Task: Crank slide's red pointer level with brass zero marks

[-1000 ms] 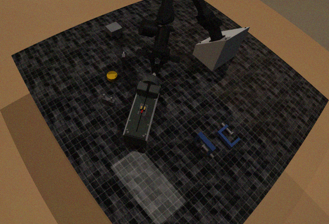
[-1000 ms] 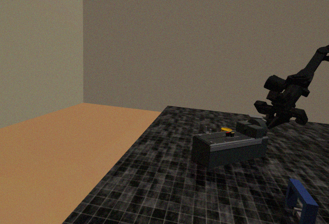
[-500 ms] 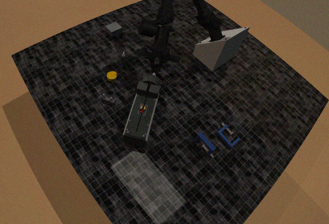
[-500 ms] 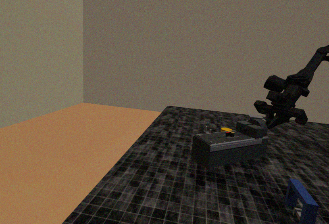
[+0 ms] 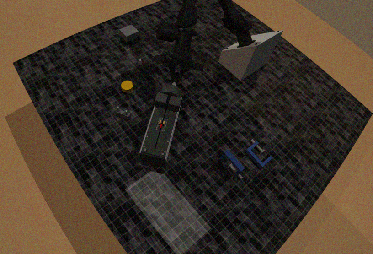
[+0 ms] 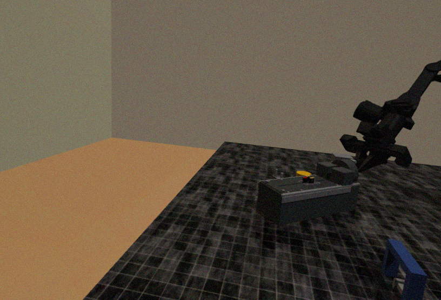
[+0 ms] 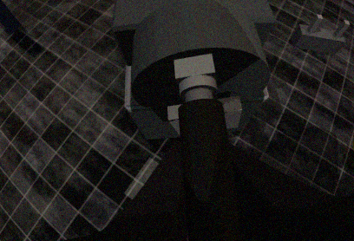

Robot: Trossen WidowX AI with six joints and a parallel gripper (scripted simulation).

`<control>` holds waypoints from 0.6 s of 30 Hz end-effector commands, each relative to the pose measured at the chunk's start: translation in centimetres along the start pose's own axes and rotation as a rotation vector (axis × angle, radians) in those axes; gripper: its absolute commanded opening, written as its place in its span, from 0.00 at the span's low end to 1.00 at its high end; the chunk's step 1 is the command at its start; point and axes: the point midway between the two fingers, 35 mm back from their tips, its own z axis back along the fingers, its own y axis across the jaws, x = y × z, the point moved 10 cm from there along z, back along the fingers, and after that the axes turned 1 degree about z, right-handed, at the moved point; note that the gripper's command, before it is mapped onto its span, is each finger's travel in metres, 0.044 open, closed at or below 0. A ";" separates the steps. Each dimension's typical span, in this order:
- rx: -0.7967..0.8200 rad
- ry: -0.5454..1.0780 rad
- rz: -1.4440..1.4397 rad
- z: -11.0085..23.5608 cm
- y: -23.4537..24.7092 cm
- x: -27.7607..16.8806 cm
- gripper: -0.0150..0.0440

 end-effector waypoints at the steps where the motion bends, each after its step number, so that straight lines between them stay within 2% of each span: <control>1: -0.024 -0.004 -0.003 0.1 -0.7 0.1 0.25; 18: -0.025 -0.004 -0.003 0.1 -0.8 0.0 0.25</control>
